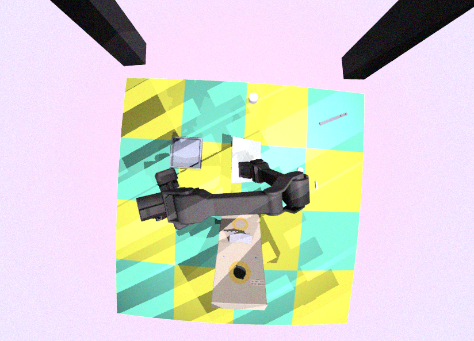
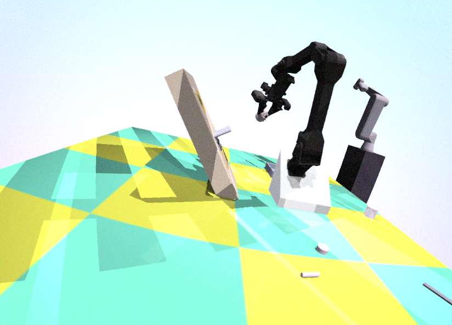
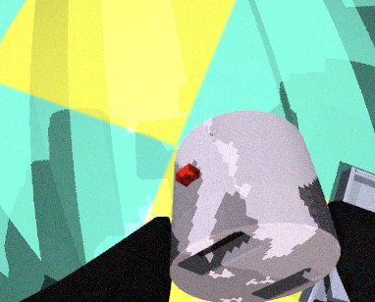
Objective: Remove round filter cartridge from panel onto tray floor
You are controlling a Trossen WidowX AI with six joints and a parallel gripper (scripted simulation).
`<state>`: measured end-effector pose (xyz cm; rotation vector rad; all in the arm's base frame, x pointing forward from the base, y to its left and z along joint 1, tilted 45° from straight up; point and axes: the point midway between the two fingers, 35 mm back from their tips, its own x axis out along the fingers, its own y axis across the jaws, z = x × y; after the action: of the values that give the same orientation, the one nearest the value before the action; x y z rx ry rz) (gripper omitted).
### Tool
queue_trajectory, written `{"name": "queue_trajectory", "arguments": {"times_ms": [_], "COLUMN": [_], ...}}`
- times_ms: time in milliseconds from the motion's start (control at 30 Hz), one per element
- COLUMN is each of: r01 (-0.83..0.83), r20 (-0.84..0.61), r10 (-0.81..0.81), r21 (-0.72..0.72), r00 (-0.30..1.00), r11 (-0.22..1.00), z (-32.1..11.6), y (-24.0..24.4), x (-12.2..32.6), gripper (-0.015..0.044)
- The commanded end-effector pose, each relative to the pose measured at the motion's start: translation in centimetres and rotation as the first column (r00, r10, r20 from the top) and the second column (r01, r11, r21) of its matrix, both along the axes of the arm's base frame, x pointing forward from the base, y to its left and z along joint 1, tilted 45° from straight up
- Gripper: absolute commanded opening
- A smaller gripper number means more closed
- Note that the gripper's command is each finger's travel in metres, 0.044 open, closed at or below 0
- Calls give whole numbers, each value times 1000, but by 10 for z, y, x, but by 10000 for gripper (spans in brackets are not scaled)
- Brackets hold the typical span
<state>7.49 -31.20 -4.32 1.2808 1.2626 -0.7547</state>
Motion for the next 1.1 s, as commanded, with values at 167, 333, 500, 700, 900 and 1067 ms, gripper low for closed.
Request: {"name": "queue_trajectory", "arguments": {"times_ms": [167,333,500,700,900,1067], "r01": [162,256,346,444,455,455], "r20": [-147,-235,-320,-415,-425,-425], "r10": [-161,-252,-337,-425,-434,-434], "r21": [-4,-16,-31,-54,-56,-57], "r00": [976,939,886,805,794,794], "r11": [987,967,938,894,889,889], "z": [-47,-72,-93,-112,-114,-128], "y": [17,36,60,95,99,110], "x": [-62,-97,-128,-159,-162,-162], "gripper": [0,0,0,0,0,0]}}
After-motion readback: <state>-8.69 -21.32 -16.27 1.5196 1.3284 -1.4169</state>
